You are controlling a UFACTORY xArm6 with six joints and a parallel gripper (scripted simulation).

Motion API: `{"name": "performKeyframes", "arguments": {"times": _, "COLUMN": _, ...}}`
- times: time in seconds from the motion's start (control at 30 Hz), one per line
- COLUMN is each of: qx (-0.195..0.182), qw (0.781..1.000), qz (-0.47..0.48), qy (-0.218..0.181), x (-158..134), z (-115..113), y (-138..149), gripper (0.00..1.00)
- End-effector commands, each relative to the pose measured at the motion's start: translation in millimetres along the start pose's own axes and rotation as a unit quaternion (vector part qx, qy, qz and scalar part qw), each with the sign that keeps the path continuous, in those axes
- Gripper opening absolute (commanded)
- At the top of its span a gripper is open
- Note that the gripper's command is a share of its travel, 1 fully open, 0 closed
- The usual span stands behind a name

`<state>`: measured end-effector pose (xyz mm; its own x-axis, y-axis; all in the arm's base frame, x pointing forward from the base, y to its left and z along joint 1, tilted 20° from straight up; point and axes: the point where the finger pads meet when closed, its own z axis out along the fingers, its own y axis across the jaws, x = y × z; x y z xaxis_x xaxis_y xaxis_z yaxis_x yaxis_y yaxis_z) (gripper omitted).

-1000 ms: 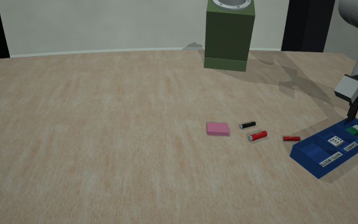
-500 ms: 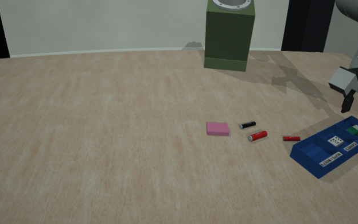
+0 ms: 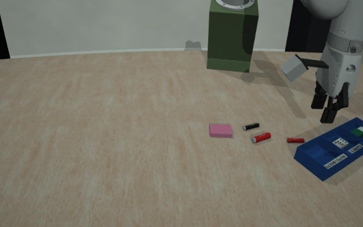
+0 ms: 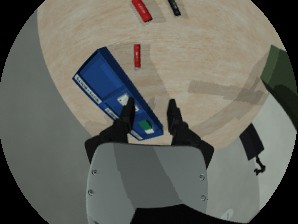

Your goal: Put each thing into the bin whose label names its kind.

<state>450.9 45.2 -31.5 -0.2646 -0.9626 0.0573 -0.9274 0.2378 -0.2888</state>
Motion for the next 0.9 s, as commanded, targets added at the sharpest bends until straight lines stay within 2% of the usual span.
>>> {"name": "performKeyframes", "arguments": {"times": 0.0, "qx": 0.024, "qw": 0.999, "qz": 0.03, "qy": -0.004, "x": 42.2, "z": -3.6, "y": 0.8, "gripper": 0.56}}
{"name": "performKeyframes", "arguments": {"times": 0.23, "qx": 0.024, "qw": 0.999, "qz": 0.03, "qy": -0.004, "x": 100.6, "z": -5.8, "y": 4.4, "gripper": 0.56}}
{"name": "performKeyframes", "arguments": {"times": 0.3, "qx": 0.024, "qw": 0.999, "qz": 0.03, "qy": -0.004, "x": 100.6, "z": -5.8, "y": 4.4, "gripper": 0.56}}
{"name": "performKeyframes", "arguments": {"times": 0.8, "qx": 0.024, "qw": 0.999, "qz": 0.03, "qy": -0.003, "x": 225.6, "z": -10.7, "y": 12.1, "gripper": 0.56}}
{"name": "performKeyframes", "arguments": {"times": 0.87, "qx": 0.024, "qw": 0.999, "qz": 0.03, "qy": -0.003, "x": 225.6, "z": -10.7, "y": 12.1, "gripper": 0.56}}
